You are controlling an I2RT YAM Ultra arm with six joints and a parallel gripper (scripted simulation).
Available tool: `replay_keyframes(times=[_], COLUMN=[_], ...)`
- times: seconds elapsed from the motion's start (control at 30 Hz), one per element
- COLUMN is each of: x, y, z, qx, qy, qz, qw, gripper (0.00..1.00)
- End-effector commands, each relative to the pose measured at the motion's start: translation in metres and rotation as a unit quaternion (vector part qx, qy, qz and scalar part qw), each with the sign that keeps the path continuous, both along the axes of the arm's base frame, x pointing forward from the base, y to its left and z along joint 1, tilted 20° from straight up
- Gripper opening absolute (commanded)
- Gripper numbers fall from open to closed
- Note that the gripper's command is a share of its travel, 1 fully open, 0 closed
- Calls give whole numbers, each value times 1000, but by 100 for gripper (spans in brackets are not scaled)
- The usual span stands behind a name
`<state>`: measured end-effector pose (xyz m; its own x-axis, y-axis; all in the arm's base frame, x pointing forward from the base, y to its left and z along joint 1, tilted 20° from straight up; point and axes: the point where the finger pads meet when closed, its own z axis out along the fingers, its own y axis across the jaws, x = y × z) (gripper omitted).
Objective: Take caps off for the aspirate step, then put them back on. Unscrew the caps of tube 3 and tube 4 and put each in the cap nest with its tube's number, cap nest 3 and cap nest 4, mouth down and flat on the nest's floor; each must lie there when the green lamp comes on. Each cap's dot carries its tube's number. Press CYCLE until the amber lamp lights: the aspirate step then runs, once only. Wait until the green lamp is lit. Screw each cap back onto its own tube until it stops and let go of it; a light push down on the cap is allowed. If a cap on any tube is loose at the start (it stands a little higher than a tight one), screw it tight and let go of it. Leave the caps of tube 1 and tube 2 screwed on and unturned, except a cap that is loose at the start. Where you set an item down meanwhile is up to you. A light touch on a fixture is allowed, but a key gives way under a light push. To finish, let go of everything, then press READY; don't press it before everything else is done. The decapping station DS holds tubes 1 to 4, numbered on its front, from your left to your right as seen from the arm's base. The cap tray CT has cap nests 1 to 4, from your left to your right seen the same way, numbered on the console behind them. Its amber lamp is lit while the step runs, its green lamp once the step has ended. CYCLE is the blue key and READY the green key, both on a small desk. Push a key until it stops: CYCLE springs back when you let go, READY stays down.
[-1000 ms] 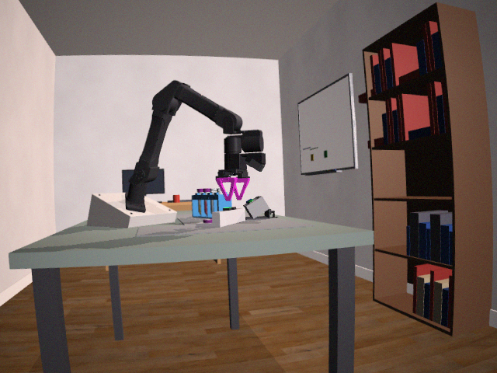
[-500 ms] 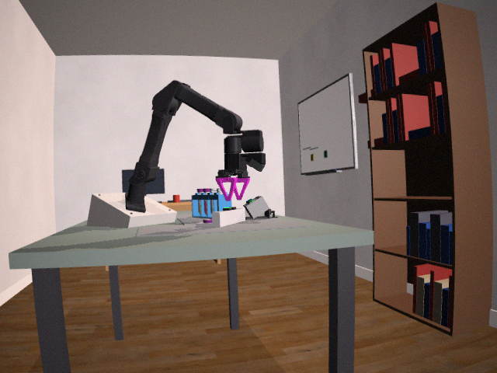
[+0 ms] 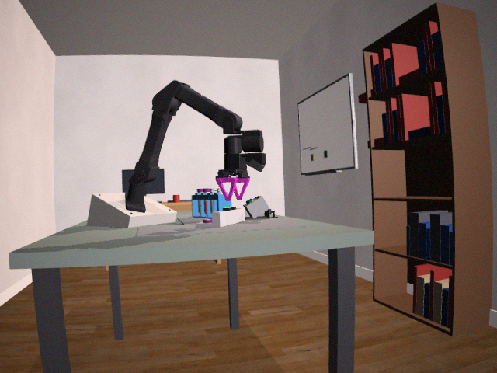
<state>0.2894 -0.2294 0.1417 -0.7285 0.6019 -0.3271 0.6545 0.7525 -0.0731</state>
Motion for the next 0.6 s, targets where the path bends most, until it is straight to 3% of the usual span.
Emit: replay_keyframes(times=[0.0, 0.43, 0.47, 0.57], x=[2, 2, -5, -24], y=[-1, -1, 2, 12], z=[8, 8, 12, 25], qx=[-7, -7, -7, -7], qy=[-10, -10, -10, -10], qz=[2, 2, 2, 2], qw=[1000, 1000, 1000, 1000], gripper=[100, 100, 47, 47])
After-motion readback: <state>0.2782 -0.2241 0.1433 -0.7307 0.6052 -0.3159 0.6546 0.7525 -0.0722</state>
